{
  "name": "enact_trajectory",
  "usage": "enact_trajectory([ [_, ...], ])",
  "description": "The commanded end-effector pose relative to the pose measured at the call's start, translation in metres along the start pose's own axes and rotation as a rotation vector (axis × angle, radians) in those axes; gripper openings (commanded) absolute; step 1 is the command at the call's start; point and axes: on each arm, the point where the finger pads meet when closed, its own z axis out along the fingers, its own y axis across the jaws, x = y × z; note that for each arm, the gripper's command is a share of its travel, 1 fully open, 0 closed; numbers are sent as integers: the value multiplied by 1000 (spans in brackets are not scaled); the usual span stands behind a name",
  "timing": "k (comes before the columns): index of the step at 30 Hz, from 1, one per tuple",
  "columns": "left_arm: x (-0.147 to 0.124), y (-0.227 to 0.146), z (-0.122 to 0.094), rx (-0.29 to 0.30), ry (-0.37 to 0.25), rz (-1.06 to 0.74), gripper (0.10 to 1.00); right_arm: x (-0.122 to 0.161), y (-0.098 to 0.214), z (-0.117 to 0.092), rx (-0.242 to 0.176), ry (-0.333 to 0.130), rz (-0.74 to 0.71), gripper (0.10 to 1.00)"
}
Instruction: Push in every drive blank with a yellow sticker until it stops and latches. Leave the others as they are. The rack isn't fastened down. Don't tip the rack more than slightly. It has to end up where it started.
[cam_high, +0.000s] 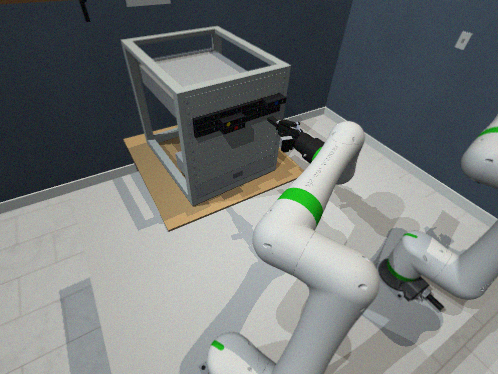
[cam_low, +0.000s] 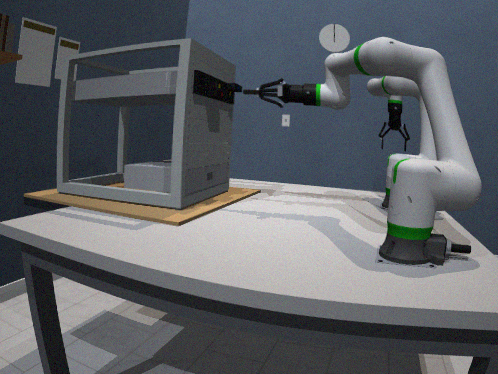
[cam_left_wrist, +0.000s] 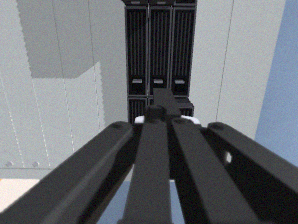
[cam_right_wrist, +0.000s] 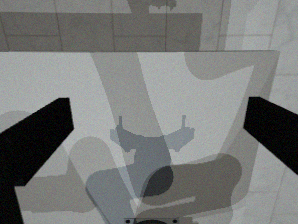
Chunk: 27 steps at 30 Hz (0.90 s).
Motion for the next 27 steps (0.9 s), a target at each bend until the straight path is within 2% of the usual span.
enact_trajectory([
  [1,26,2,0,-3,-3,-2,99,0,0,-1,0,2,0,1000],
  [3,26,2,0,-3,-3,-2,99,0,0,-1,0,2,0,1000],
  [18,114,2,-1,-3,-3,-2,99,0,0,-1,0,2,0,1000],
  [27,138,2,-1,-3,-3,-2,99,0,0,-1,0,2,0,1000],
])
